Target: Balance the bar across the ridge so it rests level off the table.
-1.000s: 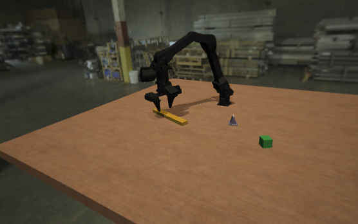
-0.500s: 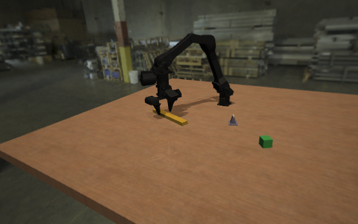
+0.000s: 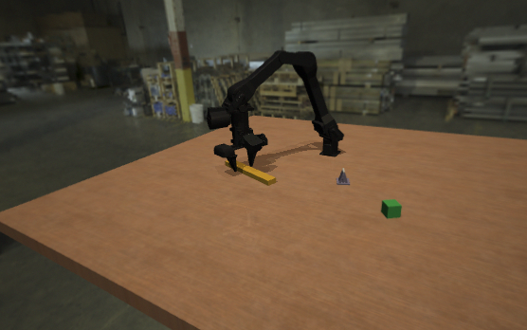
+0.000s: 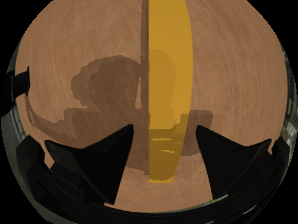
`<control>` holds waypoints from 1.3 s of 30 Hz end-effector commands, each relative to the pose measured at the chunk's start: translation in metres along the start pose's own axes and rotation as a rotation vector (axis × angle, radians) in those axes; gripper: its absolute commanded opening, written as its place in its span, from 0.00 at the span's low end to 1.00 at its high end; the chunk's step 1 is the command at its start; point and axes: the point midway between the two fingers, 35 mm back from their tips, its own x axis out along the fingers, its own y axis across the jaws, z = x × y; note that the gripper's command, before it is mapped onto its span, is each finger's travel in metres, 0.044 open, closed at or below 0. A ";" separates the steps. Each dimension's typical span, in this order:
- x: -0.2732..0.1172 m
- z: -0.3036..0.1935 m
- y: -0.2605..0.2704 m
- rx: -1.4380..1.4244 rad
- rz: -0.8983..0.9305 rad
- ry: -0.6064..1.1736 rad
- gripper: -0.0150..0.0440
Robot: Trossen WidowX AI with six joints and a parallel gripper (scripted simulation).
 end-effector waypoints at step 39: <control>-0.055 -0.001 -0.004 -0.003 -0.002 -0.002 0.25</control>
